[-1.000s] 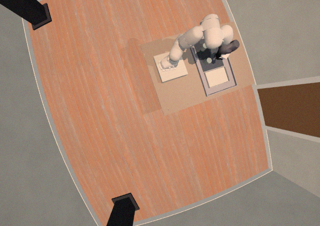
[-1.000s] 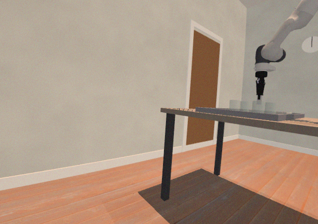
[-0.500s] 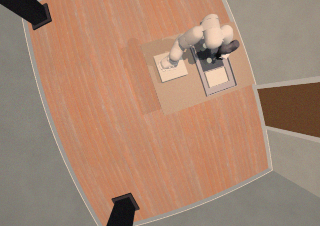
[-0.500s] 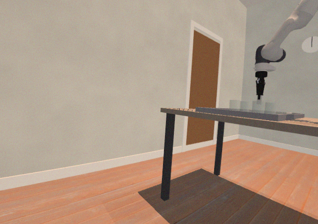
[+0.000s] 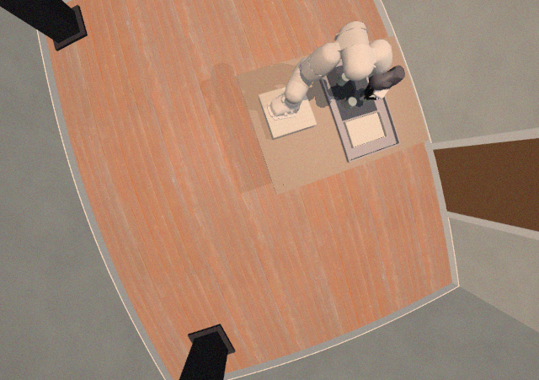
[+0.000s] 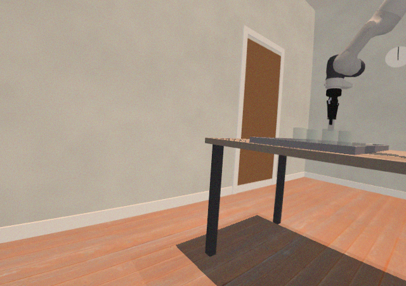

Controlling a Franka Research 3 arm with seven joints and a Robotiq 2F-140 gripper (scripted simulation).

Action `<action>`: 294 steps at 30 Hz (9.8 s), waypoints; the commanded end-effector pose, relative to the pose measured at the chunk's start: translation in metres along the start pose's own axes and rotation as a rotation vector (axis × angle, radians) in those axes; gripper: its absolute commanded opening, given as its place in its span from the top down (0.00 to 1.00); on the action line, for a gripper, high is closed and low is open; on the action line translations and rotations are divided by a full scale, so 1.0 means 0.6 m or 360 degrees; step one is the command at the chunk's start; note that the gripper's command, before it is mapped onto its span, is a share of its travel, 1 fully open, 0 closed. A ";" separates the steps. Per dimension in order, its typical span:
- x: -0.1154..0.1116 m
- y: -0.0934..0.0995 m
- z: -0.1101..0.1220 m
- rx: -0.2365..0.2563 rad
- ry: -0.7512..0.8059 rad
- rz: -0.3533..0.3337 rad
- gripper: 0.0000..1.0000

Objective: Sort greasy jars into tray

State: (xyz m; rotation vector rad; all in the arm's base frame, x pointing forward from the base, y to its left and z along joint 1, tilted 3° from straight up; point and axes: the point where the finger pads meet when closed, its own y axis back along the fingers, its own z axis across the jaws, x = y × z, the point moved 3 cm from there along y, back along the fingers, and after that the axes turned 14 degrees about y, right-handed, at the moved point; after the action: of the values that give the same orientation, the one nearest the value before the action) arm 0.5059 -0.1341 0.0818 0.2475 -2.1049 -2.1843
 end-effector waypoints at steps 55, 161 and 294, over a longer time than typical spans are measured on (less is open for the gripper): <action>-0.083 -0.021 0.296 -0.0006 0.0013 0.0008 1.00; -0.065 -0.021 0.301 -0.0006 0.0013 0.0008 1.00; -0.040 -0.008 0.307 -0.0006 0.0013 0.0008 1.00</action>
State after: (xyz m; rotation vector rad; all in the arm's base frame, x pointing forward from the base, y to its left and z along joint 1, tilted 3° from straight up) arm 0.4966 0.0511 0.0839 0.2463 -2.0989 -2.1829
